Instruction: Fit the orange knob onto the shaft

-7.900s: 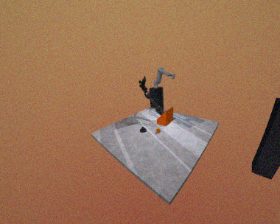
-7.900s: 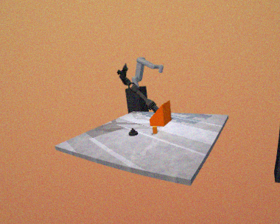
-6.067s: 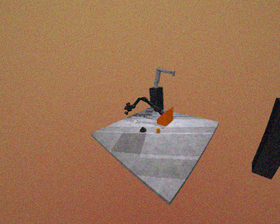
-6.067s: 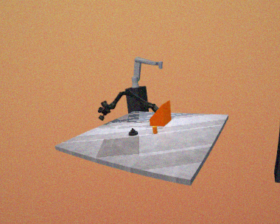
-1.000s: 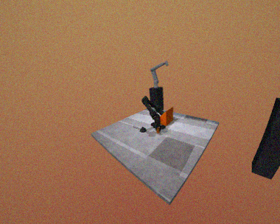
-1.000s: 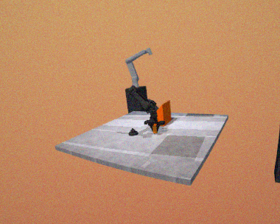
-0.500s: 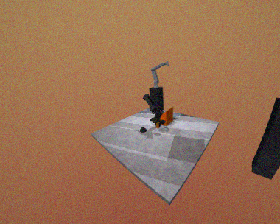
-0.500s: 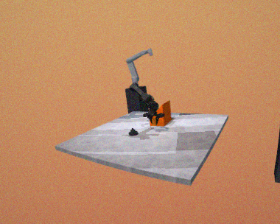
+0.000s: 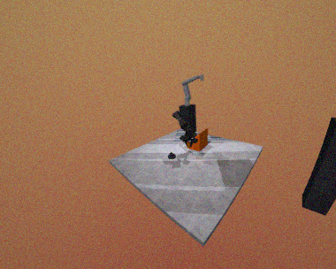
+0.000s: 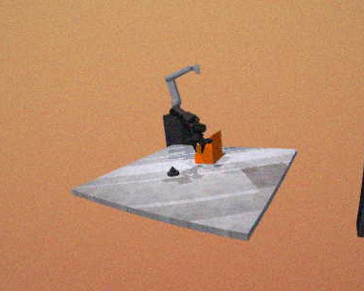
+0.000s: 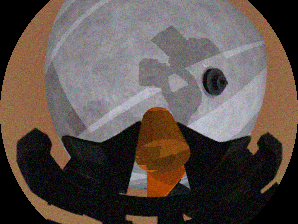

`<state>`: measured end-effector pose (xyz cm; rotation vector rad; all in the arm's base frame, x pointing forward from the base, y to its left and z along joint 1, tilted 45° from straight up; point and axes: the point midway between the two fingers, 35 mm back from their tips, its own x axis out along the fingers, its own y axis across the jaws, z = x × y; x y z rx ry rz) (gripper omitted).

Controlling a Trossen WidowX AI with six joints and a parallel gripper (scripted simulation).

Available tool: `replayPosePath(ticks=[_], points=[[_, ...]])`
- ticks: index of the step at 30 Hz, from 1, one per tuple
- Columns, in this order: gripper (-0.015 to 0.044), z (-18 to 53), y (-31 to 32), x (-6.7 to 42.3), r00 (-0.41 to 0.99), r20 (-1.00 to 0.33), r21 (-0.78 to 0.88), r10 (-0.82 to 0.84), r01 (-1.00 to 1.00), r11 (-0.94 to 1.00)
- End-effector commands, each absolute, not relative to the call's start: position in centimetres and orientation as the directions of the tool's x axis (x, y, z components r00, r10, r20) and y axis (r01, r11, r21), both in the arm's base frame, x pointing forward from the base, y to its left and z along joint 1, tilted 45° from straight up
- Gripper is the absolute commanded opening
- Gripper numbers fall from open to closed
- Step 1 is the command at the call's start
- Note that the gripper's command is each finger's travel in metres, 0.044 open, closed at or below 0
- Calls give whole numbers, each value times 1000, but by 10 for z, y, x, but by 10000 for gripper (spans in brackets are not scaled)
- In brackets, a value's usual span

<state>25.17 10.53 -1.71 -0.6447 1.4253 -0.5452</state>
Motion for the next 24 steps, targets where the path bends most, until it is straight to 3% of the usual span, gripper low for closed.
replayPosePath(ticks=[1,24], points=[[0,-11,103,258,77,-727,-685,-682,-34,727],[0,16,59,296,81,-745,-667,-663,-41,744]])
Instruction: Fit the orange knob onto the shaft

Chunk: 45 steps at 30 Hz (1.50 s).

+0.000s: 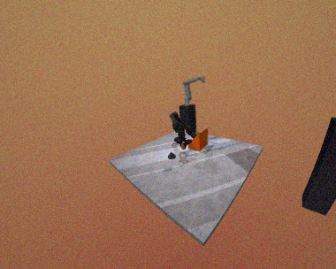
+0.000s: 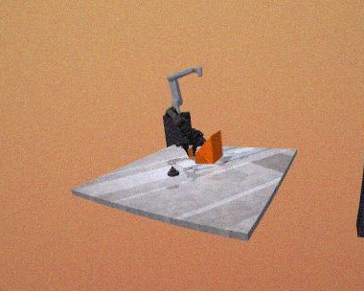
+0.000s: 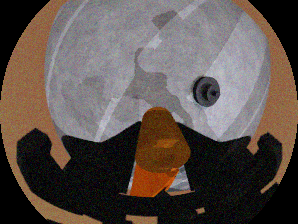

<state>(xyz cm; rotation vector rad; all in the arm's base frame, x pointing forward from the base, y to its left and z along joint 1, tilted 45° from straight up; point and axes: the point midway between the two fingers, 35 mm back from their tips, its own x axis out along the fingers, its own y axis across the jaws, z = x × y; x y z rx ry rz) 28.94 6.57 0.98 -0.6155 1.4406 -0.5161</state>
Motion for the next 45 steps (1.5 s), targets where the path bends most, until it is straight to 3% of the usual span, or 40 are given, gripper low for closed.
replayPosePath(ticks=[1,45], points=[[0,17,57,297,81,-745,-666,-662,-41,744],[0,79,-54,333,82,-717,-696,-693,-28,717]])
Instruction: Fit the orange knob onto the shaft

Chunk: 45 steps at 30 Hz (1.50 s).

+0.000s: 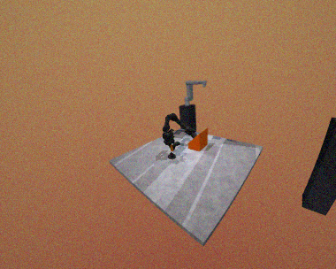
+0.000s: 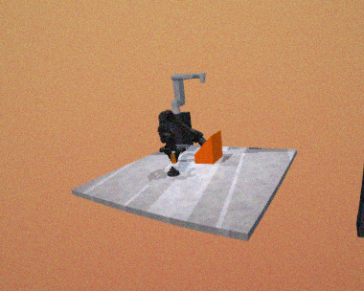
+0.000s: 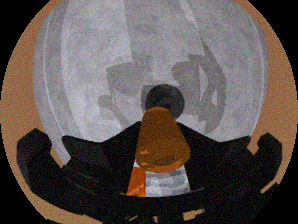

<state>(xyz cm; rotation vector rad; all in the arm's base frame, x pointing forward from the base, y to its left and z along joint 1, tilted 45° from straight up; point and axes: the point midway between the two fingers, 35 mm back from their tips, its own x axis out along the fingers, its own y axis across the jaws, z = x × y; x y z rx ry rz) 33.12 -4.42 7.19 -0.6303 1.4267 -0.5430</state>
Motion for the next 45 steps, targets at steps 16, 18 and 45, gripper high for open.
replayPosePath(ticks=[16,18,45], points=[[0,65,-79,336,81,-712,-702,-698,-27,712],[0,65,-79,336,81,-712,-702,-698,-27,712],[0,65,-79,335,81,-712,-701,-698,-18,713]])
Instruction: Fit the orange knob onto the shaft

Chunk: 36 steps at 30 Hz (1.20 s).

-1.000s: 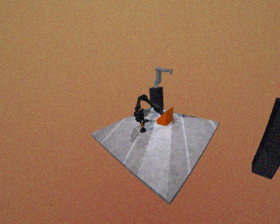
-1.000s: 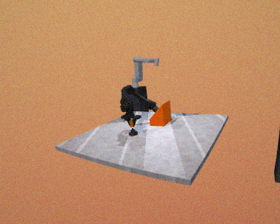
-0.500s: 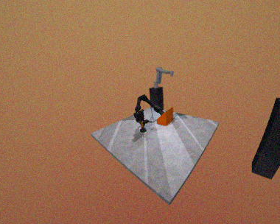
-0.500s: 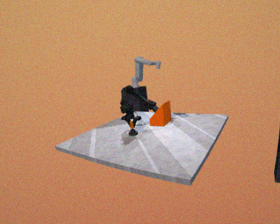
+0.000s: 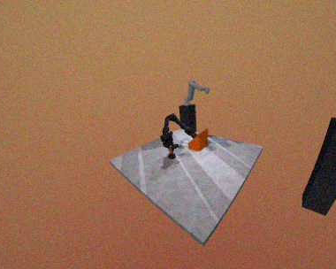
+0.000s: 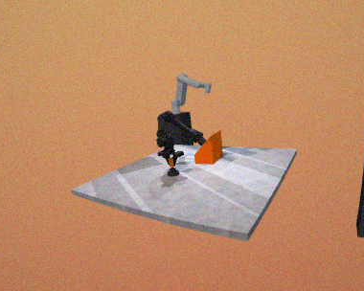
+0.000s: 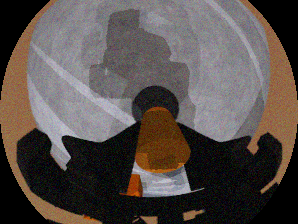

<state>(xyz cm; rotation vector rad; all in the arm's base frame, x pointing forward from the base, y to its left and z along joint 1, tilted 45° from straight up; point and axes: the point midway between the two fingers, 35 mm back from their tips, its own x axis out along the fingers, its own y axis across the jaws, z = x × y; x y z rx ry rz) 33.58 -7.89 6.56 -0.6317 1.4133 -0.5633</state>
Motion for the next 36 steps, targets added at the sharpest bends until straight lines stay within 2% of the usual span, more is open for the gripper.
replayPosePath(ticks=[1,18,26,36], points=[[0,65,-79,335,81,-712,-701,-698,-19,713],[0,68,-76,334,81,-712,-701,-698,-19,713],[0,68,-77,336,81,-712,-696,-698,-218,684],[0,66,-80,339,81,-711,-695,-698,-225,683]])
